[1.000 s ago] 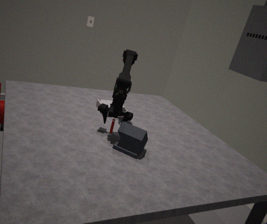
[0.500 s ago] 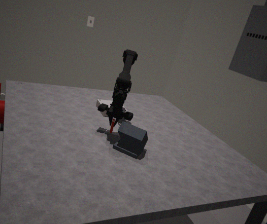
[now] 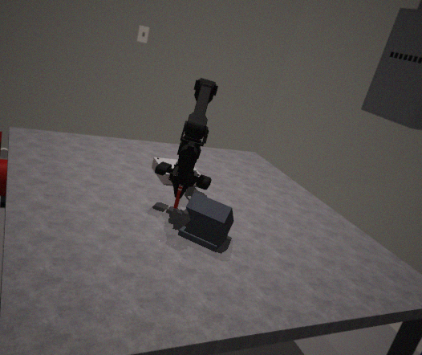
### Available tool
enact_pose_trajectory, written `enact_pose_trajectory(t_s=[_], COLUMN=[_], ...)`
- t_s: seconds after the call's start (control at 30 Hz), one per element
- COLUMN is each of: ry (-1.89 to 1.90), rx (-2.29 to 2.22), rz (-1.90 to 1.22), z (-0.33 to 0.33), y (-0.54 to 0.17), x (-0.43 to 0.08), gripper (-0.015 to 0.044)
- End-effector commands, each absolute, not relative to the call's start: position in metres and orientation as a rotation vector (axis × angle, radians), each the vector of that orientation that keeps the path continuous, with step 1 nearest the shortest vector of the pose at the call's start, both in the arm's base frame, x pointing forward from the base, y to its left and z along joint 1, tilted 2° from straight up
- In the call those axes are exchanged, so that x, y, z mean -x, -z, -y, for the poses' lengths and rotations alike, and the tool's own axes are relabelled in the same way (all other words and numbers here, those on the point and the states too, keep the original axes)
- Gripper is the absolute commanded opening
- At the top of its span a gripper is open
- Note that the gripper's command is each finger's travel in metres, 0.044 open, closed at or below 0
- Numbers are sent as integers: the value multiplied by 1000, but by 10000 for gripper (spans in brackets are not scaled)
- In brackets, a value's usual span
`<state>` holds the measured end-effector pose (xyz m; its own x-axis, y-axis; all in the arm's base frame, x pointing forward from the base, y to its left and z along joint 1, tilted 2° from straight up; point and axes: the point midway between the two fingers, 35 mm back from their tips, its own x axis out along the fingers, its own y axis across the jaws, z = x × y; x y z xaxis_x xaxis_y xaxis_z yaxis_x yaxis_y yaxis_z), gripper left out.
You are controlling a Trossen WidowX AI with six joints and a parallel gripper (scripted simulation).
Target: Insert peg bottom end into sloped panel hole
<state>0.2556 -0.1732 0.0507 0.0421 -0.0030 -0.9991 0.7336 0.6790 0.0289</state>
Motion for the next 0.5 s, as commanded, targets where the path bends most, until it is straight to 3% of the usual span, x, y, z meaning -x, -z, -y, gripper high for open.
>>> enact_pose_trajectory(t_s=[0.0, 0.47], ry=[628, 625], rx=[-649, -652], rz=[-1420, -1425], z=[175, 176], y=[-70, -123], x=[-258, -254], gripper=[0, 0])
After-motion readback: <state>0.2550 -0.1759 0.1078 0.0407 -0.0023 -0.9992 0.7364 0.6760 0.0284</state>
